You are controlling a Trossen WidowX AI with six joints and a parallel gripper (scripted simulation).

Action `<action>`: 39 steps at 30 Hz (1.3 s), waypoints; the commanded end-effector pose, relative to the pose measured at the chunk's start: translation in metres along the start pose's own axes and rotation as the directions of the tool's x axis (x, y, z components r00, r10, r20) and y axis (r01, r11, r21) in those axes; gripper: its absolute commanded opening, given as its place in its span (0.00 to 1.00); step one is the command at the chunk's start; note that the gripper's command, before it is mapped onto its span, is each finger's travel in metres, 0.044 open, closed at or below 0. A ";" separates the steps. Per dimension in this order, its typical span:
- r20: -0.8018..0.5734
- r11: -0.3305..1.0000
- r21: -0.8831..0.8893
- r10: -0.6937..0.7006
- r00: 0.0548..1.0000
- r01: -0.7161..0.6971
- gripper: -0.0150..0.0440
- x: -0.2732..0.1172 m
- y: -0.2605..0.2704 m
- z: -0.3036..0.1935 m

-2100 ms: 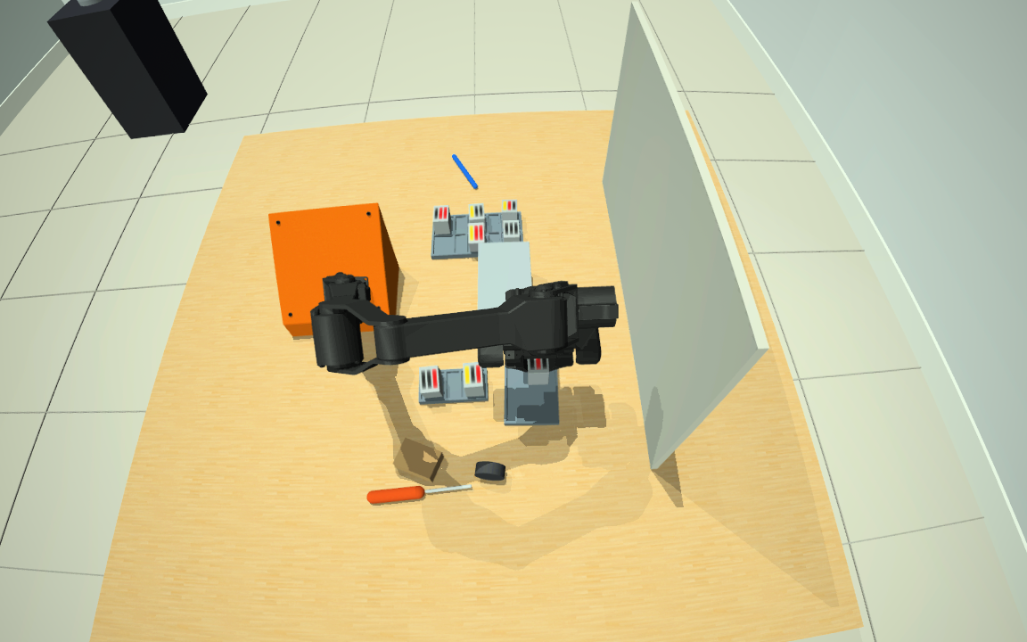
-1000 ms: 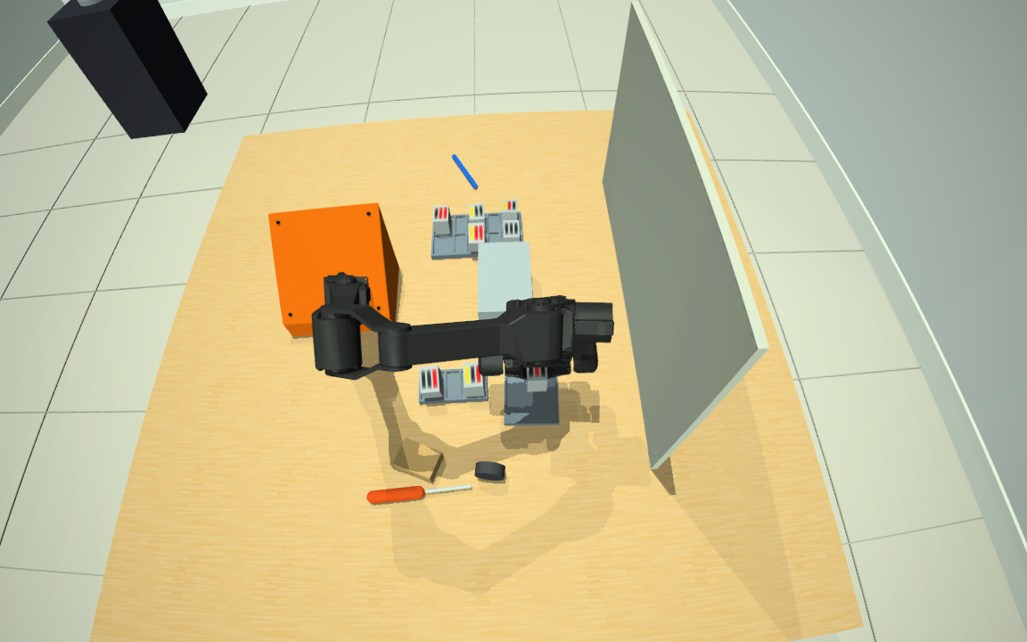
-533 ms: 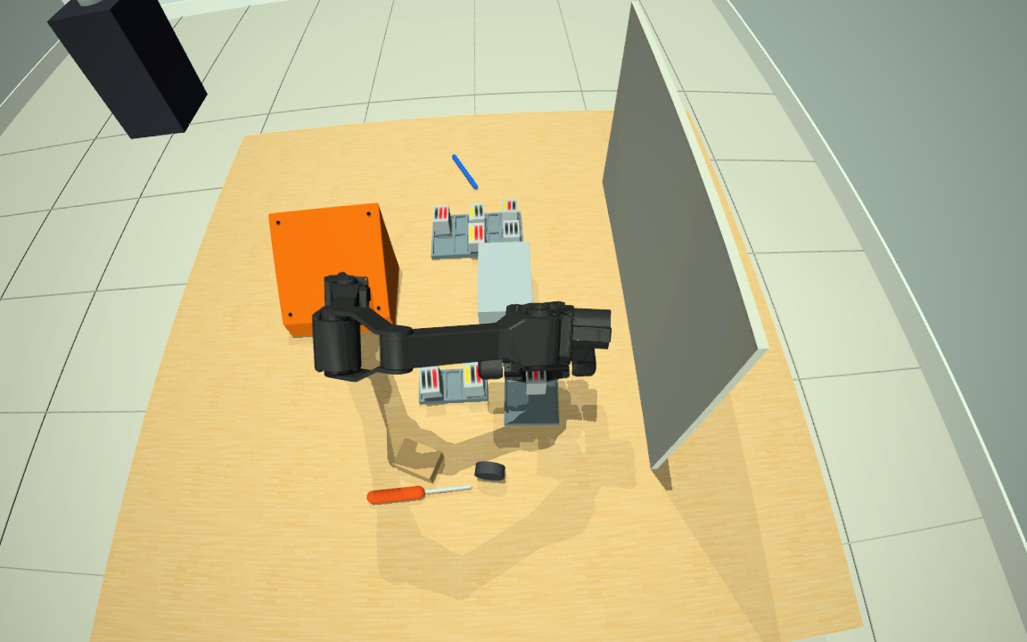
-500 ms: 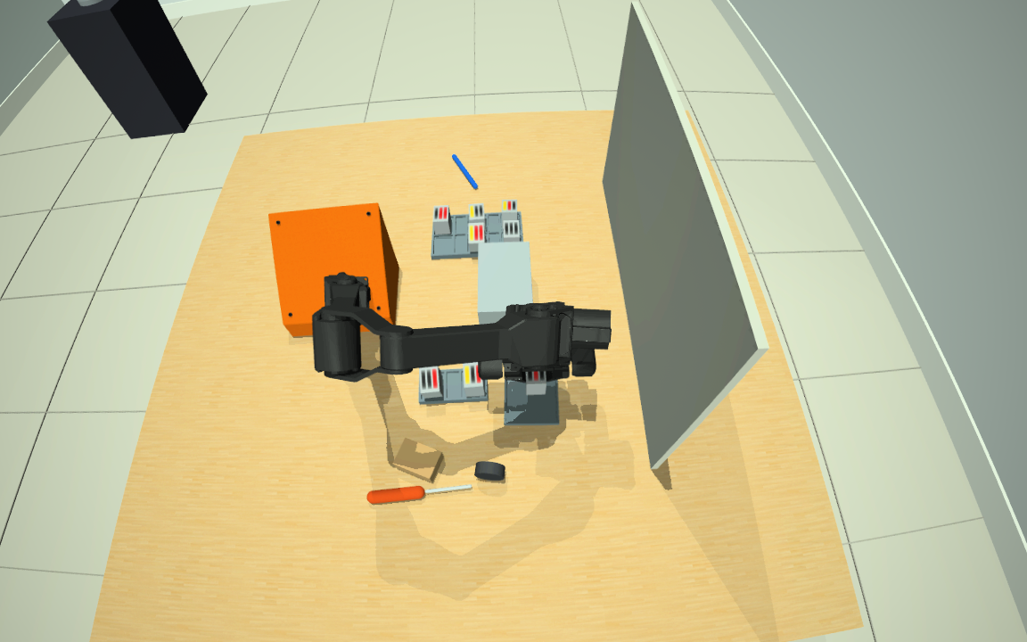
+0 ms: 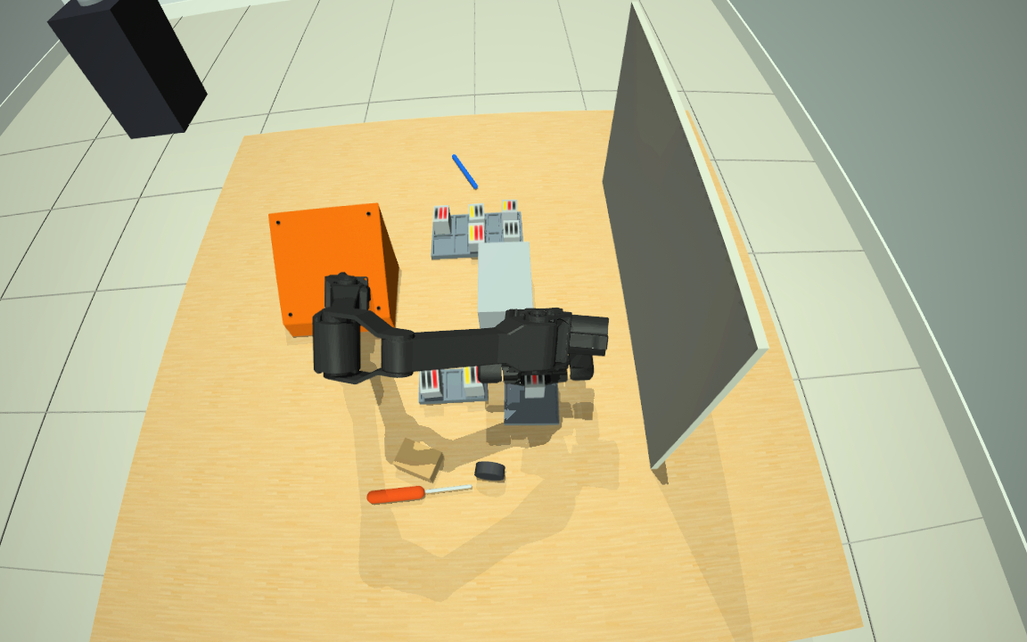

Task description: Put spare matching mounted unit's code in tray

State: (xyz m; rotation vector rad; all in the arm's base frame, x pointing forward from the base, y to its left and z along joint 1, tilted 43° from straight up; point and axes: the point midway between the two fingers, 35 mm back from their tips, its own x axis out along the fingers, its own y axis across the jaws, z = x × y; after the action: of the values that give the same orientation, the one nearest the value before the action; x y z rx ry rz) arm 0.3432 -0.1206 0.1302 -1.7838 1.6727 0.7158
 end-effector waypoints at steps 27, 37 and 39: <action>-0.001 1.000 0.000 0.002 1.000 -0.002 0.70 0.014 0.003 -0.001; 0.004 1.000 -0.001 0.001 1.000 -0.001 1.00 -0.007 0.000 0.000; 0.009 1.000 -0.003 0.001 1.000 -0.001 1.00 -0.039 -0.001 0.001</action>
State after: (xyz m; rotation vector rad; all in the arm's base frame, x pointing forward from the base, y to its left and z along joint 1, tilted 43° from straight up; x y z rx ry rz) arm 0.3364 -0.1203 0.1303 -1.7637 1.6958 0.7406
